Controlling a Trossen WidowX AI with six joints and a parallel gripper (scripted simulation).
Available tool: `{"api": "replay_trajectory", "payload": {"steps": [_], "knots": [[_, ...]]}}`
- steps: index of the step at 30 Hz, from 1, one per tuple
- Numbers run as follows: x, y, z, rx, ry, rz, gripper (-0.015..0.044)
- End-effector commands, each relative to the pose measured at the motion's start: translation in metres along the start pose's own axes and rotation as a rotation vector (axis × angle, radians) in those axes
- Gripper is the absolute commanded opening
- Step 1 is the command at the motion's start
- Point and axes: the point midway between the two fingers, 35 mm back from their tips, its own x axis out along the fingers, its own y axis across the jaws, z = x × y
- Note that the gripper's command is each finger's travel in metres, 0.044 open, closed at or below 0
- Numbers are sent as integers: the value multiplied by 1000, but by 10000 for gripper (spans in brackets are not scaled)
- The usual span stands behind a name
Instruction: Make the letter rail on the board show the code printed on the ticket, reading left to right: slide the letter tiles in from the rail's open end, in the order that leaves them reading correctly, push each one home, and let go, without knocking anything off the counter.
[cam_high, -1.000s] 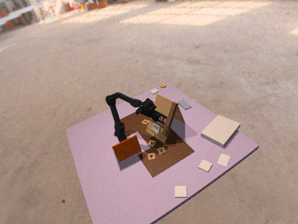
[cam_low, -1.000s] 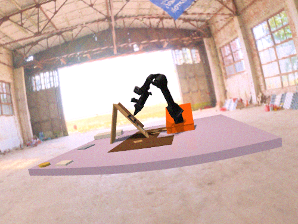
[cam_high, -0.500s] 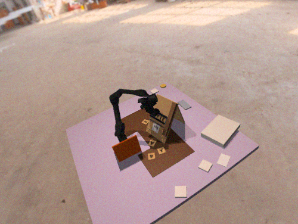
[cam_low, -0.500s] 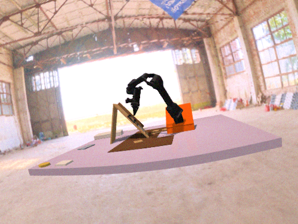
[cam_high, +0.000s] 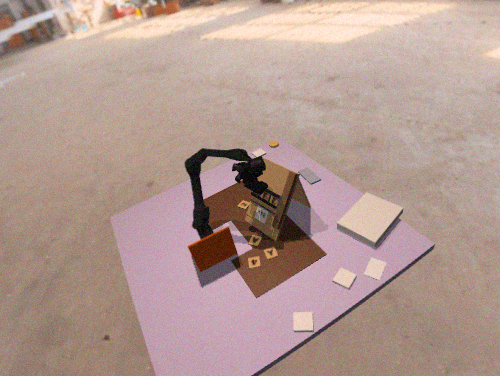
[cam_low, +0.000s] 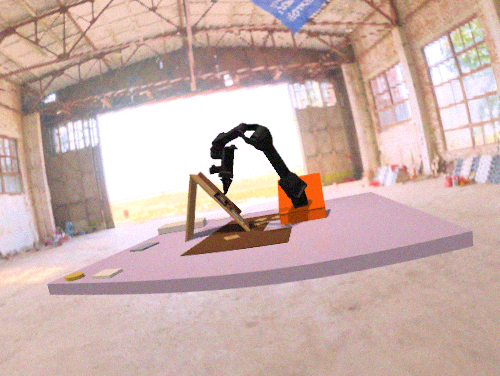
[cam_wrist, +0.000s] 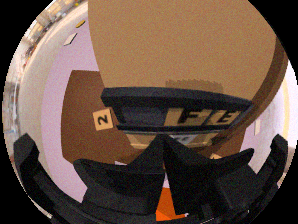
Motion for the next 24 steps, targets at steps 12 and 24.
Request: {"api": "replay_trajectory", "payload": {"steps": [12, 24], "knots": [[7, -1, 5, 2, 3, -1, 0], [12, 0, 9, 2, 3, -1, 0]]}}
